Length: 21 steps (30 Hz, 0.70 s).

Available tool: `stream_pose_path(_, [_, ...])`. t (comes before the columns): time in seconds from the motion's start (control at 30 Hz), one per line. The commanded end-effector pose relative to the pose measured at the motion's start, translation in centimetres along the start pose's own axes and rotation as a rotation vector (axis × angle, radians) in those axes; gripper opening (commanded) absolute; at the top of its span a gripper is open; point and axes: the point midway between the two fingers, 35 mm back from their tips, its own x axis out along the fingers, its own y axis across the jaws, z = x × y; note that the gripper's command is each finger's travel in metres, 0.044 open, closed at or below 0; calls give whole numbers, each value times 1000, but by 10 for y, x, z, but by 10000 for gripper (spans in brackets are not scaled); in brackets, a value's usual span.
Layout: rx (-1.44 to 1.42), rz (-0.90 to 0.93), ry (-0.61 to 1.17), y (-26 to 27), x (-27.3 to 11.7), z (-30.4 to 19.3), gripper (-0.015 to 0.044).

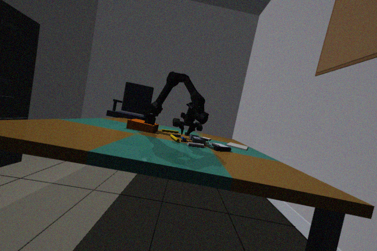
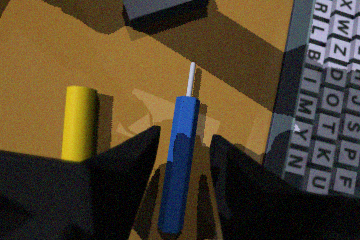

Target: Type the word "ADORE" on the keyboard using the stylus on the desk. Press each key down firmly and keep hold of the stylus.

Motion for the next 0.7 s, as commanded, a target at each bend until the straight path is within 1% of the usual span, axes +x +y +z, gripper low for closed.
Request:
stream_pose_path(0.0, [-1, 0, -7, 0, 4, -1, 150])
stream_pose_path(0.67, [-1, 0, -7, 0, 13, -6, 150])
